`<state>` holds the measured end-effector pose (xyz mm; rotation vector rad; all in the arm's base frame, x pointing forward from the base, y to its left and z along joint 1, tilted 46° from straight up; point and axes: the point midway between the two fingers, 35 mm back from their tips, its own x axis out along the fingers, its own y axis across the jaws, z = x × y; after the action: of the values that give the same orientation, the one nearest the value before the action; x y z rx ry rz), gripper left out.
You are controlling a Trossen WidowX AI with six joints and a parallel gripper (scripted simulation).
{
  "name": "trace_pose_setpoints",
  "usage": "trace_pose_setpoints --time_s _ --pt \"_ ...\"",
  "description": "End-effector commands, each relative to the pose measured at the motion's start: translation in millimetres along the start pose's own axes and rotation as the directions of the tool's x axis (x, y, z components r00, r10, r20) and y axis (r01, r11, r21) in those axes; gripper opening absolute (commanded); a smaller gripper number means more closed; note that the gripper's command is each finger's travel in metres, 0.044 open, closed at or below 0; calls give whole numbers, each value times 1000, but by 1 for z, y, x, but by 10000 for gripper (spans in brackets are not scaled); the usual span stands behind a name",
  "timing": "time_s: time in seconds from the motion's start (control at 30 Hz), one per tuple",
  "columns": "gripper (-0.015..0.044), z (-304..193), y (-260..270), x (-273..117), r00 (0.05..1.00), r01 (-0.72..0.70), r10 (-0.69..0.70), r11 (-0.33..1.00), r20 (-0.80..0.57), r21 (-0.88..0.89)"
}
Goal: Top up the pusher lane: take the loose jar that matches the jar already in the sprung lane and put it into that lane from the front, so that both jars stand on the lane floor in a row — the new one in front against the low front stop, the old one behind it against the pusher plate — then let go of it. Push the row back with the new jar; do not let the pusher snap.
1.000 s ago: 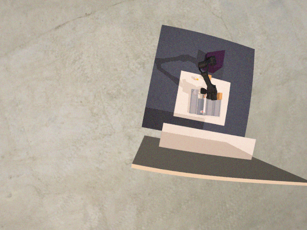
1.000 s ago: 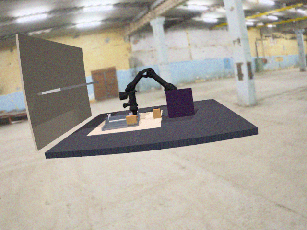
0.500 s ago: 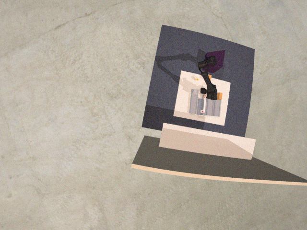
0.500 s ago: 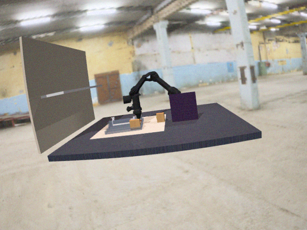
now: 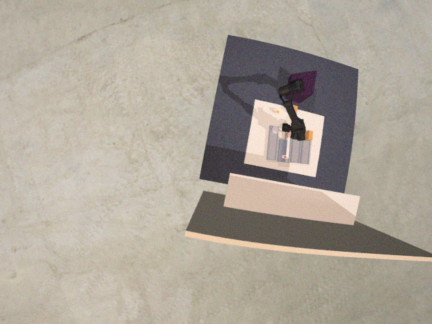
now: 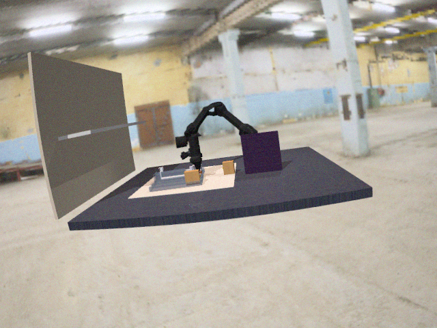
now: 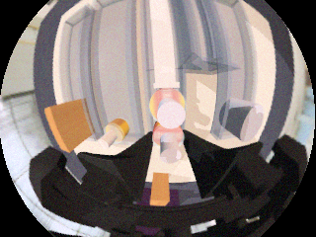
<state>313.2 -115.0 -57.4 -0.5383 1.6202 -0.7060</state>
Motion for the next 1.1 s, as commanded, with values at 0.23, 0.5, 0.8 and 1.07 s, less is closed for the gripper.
trace_pose_setpoints --time_s 0.23,0.5,0.8,1.07 --pt "0 0 -1 0 1000 5 -5 1000 7 6" --pt "0 -2 0 0 1000 5 -5 1000 7 6" --pt "26 -1 0 0 1000 5 -5 1000 7 6" --pt "236 -1 0 0 1000 5 -5 1000 7 6"
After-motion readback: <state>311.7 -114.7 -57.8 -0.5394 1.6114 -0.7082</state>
